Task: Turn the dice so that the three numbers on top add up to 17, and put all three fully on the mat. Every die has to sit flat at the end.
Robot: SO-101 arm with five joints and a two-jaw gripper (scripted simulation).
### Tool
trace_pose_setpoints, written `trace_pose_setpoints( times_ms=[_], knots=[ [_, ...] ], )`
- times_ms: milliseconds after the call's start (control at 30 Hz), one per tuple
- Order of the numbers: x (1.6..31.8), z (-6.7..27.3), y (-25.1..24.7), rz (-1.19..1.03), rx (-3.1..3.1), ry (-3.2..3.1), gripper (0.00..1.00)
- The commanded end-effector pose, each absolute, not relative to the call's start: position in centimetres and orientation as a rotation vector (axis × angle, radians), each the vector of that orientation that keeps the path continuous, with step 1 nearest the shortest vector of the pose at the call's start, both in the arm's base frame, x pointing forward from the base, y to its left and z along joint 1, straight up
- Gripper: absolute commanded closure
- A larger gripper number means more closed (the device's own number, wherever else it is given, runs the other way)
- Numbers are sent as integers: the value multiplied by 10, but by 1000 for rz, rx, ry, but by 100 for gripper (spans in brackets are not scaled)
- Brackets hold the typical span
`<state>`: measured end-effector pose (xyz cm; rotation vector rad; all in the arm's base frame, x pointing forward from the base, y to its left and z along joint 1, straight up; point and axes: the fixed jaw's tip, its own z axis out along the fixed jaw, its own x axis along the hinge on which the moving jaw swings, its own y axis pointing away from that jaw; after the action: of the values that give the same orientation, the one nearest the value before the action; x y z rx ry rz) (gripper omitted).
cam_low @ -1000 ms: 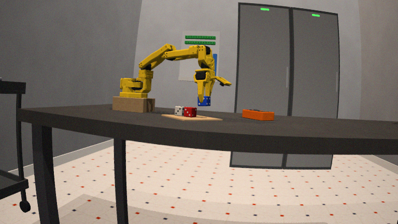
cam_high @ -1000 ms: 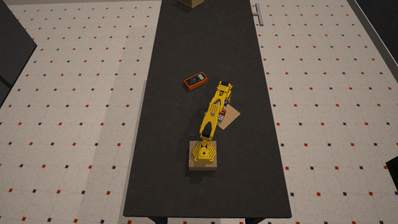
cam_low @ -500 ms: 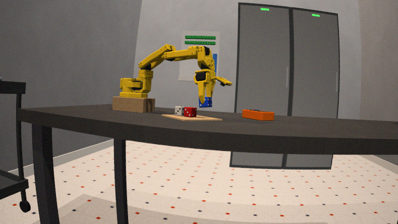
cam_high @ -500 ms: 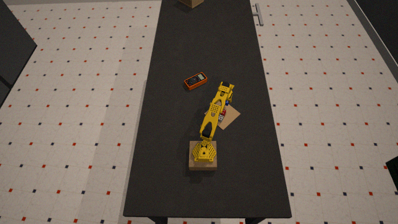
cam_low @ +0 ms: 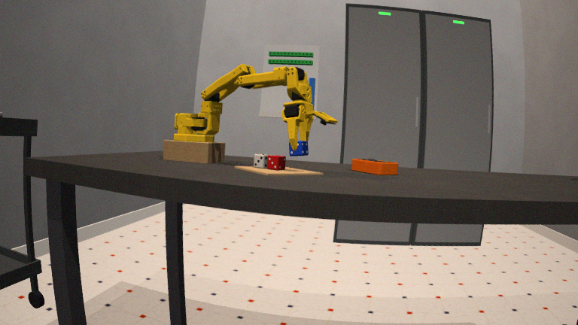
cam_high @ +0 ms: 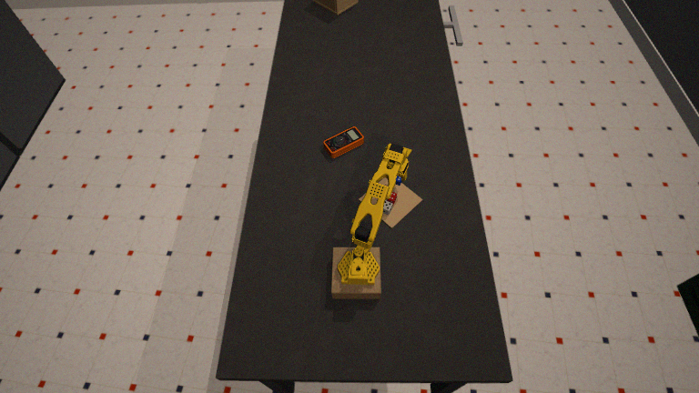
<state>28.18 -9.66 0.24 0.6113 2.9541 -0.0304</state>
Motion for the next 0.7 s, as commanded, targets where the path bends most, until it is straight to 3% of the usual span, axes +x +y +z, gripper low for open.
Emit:
trace_pose_setpoints(
  times_ms=[0, 667],
  knots=[
    [278, -5, -98, -23, 640, 2974, 100],
    [274, -14, -96, -16, 648, 3005, 100]
  ],
)
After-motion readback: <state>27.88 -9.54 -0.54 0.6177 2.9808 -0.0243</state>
